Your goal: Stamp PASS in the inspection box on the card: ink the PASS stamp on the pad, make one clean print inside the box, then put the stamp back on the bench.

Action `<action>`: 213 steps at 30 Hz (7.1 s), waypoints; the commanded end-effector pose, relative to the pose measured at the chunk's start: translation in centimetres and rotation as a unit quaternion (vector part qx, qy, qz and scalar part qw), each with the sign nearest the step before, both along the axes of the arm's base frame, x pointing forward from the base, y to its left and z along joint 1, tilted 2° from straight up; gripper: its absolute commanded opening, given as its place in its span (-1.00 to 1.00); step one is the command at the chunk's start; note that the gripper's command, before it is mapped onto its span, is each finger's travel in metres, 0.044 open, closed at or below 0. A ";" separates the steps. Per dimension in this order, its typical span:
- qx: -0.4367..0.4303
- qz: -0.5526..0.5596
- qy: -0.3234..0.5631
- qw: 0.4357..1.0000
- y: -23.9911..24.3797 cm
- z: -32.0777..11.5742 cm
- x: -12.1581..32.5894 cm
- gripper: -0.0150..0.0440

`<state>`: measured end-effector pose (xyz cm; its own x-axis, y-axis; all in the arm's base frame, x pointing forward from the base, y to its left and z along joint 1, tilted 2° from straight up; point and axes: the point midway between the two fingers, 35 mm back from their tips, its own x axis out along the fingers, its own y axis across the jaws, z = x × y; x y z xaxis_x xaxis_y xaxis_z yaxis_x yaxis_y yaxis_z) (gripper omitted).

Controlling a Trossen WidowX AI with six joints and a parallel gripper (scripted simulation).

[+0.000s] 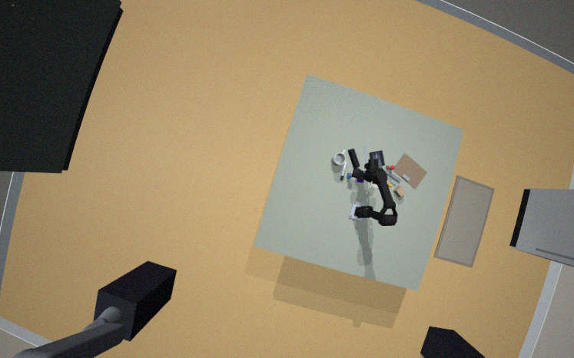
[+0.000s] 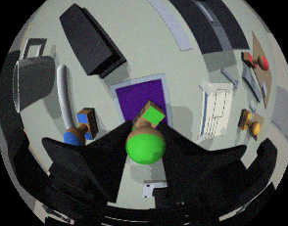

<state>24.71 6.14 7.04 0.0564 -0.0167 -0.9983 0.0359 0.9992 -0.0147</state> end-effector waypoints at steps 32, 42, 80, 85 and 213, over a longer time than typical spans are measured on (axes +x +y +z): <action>-0.002 0.000 0.001 1.000 0.0 3.6 -0.1 -0.49; -0.002 0.000 0.001 1.000 0.0 5.2 -0.2 -0.49; -0.023 0.333 0.006 0.943 -11.2 6.0 1.5 -0.49; -0.024 0.348 0.006 0.937 -11.8 6.0 1.5 -0.49; -0.025 0.347 0.000 0.938 -11.9 -1.0 1.8 -0.49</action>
